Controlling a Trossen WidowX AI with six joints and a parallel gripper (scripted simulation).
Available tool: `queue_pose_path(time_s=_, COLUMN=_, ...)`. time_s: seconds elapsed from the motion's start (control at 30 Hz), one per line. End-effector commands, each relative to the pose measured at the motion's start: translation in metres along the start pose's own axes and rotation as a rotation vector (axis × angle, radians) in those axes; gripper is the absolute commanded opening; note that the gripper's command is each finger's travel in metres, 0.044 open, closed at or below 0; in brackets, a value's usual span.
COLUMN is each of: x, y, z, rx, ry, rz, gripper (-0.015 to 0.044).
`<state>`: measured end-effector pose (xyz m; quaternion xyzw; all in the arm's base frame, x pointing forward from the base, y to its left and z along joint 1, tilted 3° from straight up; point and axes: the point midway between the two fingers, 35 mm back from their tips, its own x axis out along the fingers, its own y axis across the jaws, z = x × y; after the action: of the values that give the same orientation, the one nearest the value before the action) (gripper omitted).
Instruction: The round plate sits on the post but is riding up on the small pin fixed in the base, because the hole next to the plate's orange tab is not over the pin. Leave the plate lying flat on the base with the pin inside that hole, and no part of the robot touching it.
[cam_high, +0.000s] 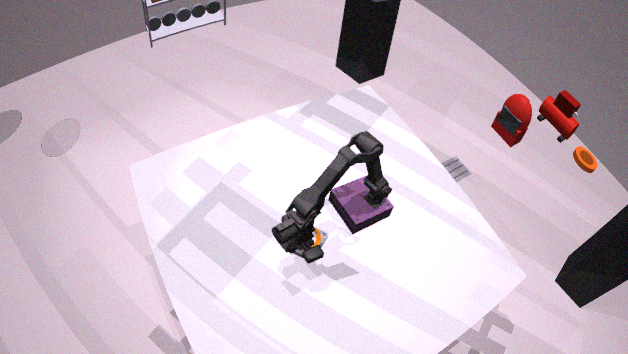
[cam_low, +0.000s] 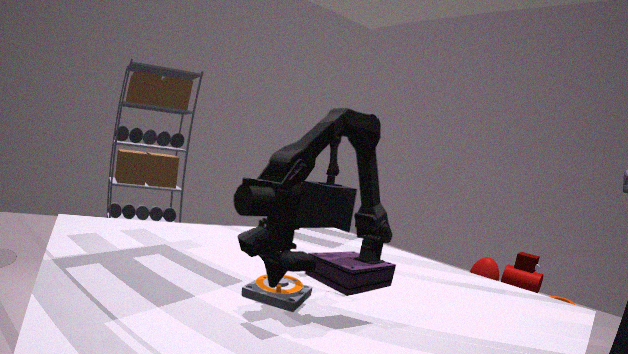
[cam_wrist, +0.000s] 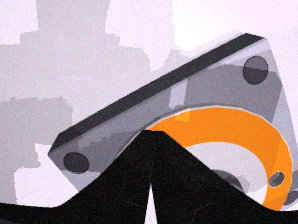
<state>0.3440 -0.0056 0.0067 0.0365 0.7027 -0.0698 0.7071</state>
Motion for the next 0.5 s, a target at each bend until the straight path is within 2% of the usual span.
queue_pose_path(time_s=0.0, x=0.002, y=0.005, z=-0.007, rx=-0.001, ry=0.012, rz=0.004, gripper=0.0)
queue_pose_path(time_s=0.47, x=0.001, y=0.014, z=-0.021, rx=-0.001, ry=0.013, rz=0.005, gripper=0.0)
